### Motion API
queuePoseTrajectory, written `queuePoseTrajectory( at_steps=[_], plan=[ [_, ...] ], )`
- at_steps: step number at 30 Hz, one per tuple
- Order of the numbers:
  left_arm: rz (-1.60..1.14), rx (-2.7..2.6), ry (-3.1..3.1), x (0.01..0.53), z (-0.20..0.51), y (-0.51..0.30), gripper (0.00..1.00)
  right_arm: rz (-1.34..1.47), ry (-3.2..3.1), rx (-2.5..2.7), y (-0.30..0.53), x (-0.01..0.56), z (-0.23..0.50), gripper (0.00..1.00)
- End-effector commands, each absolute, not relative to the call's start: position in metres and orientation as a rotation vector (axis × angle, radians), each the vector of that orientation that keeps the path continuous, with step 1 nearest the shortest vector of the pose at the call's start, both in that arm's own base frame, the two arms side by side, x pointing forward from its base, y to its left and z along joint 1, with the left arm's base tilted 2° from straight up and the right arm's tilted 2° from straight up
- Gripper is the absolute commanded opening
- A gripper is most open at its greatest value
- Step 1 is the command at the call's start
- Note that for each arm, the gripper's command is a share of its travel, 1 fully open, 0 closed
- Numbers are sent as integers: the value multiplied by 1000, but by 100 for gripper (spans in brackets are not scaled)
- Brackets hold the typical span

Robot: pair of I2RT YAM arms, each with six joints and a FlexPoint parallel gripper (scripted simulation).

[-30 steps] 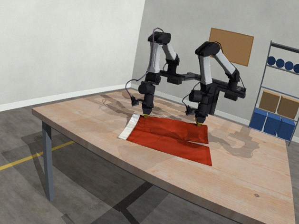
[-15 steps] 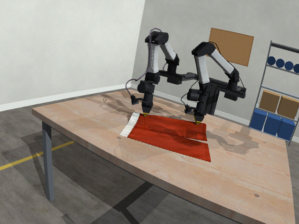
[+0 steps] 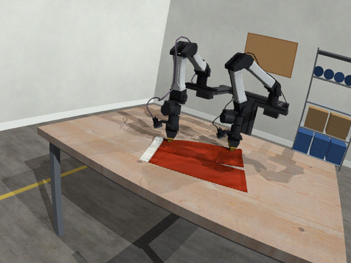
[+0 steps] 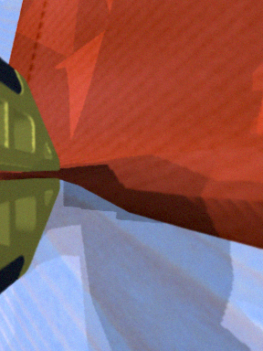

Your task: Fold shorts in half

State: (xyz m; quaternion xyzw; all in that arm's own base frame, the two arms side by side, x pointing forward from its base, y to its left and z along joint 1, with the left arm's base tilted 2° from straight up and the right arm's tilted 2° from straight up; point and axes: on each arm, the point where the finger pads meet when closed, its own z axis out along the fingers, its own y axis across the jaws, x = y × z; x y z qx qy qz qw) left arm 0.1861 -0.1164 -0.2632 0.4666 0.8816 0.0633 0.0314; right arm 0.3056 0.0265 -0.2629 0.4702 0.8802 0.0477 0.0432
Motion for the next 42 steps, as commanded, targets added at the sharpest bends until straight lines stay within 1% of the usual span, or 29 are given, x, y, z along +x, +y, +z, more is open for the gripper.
queuePoseTrajectory(
  at_steps=[1, 4, 7, 8, 11, 13, 15, 16, 18, 19, 21, 25, 29, 30, 31, 32, 33, 35, 36, 42],
  plan=[
    [199, 1470, 2703, 187, -261, -117, 0, 196, 2596, 1423, 22, 339, -247, 0],
    [209, 1478, 2674, 191, -254, -122, 0, 111, 2652, 1481, 27, 326, -243, 0],
    [210, 1460, 2685, 192, -254, -119, 0, 98, 2645, 1493, 31, 334, -234, 0],
    [163, 1542, 2688, 190, -247, -115, 0, 95, 2641, 1496, 32, 337, -231, 0],
    [149, 1549, 2687, 203, -236, -112, 0, 82, 2630, 1512, 34, 343, -223, 0],
    [136, 1553, 2681, 214, -228, -112, 0, 133, 2599, 1483, 30, 355, -223, 0],
    [125, 1570, 2681, 219, -221, -109, 0, 147, 2588, 1468, 28, 357, -223, 0],
    [140, 1495, 2673, 227, -221, -113, 0, 115, 2610, 1501, 28, 344, -225, 0],
    [140, 1495, 2673, 227, -221, -113, 0, 115, 2610, 1501, 28, 344, -225, 0],
    [102, 1593, 2684, 219, -215, -107, 0, 135, 2593, 1488, 29, 346, -228, 0],
    [139, 1545, 2694, 213, -223, -107, 0, 142, 2589, 1480, 30, 351, -223, 0],
    [148, 1527, 2691, 218, -220, -105, 0, 155, 2578, 1470, 31, 359, -222, 0],
    [103, 1590, 2685, 227, -208, -103, 0, 155, 2578, 1470, 31, 359, -222, 0],
    [107, 1584, 2688, 233, -204, -101, 0, 75, 2640, 1510, 36, 345, -219, 0],
    [106, 1584, 2689, 237, -200, -99, 0, 62, 2642, 1522, 36, 345, -217, 0],
    [94, 1584, 2690, 240, -196, -98, 0, 58, 2641, 1526, 37, 348, -215, 0],
    [126, 1514, 2674, 251, -196, -101, 0, 113, 2613, 1484, 40, 361, -214, 0],
    [126, 1514, 2674, 251, -196, -101, 0, 113, 2613, 1484, 40, 361, -214, 0],
    [77, 1606, 2683, 245, -190, -97, 0, 49, 2643, 1530, 40, 353, -209, 0],
    [56, 1625, 2681, 267, -168, -89, 0, 22, 2643, 1553, 48, 370, -192, 0]
  ],
)
